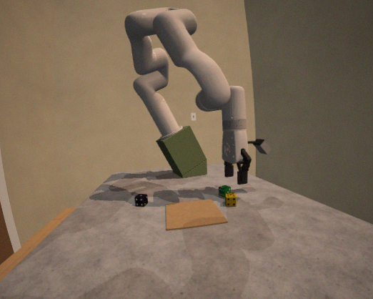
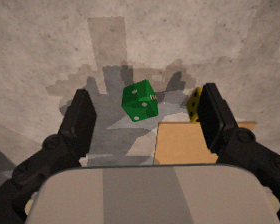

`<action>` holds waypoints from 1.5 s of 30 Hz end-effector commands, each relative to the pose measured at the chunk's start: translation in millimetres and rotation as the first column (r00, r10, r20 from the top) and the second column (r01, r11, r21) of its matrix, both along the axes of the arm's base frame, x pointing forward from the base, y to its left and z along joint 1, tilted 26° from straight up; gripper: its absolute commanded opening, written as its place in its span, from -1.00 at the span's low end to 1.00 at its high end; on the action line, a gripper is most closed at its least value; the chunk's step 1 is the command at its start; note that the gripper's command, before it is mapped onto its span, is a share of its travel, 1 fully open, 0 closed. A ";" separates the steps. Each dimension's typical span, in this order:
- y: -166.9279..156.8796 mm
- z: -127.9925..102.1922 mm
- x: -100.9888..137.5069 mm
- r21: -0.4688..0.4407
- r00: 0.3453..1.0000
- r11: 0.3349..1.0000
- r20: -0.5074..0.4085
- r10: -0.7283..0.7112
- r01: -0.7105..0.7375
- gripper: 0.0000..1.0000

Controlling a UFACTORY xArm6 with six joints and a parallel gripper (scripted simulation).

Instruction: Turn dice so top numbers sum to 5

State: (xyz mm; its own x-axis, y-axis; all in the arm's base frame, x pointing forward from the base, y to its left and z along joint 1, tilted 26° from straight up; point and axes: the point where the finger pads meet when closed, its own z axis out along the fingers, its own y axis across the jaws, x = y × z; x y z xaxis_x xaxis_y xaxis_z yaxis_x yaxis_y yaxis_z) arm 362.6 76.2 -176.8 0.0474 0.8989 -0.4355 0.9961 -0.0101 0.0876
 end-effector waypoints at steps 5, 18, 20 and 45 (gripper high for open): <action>1.0 0.7 1.2 0.002 1.000 1.000 0.003 0.001 -0.001 1.00; 23.0 46.0 -2.7 0.002 1.000 1.000 0.003 0.001 -0.001 1.00; 29.6 59.5 -3.8 0.002 1.000 1.000 0.003 0.001 -0.001 1.00; 24.8 95.9 -11.3 -0.006 0.980 0.984 -0.085 0.179 -0.180 1.00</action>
